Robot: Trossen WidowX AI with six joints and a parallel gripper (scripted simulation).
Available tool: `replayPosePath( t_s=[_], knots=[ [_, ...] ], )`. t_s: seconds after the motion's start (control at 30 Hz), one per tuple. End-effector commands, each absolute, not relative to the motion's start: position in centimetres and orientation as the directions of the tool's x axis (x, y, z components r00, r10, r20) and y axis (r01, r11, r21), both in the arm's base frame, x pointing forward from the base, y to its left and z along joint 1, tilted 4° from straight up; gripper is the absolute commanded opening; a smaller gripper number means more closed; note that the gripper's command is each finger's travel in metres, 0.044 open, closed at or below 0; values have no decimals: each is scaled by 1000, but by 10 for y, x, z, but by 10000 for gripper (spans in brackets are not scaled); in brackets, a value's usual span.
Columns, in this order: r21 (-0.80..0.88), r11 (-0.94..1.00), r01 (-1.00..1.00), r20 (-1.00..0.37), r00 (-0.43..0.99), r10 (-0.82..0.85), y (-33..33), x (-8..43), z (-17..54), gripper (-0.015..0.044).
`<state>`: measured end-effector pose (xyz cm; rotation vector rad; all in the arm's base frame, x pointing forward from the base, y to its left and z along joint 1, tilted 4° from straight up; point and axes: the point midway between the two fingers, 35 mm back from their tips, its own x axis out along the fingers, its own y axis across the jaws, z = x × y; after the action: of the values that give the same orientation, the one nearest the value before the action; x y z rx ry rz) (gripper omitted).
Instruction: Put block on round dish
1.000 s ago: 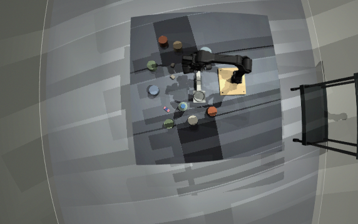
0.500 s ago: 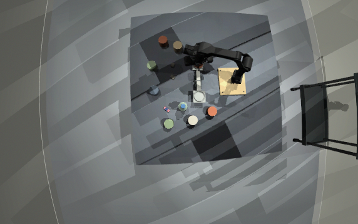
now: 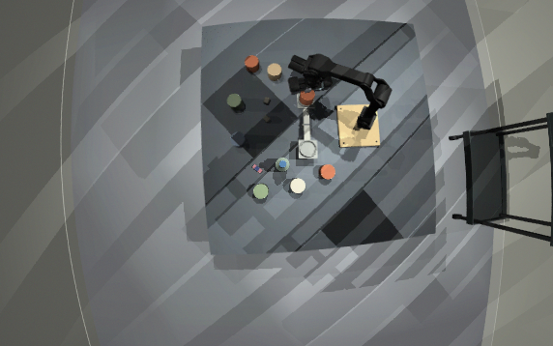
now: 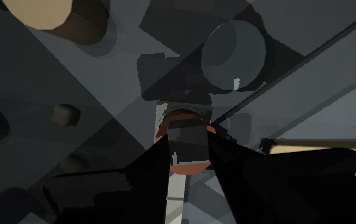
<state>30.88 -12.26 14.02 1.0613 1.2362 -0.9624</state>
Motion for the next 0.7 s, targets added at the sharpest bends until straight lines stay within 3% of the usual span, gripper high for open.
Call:
replayPosePath(
  t_s=[0.0, 0.67],
  knots=[
    [88, 257, 962, -996, 88, 10, -134, 302, 132, 0],
    [83, 291, 953, -997, 79, 24, -196, 264, 106, 0]
  ],
)
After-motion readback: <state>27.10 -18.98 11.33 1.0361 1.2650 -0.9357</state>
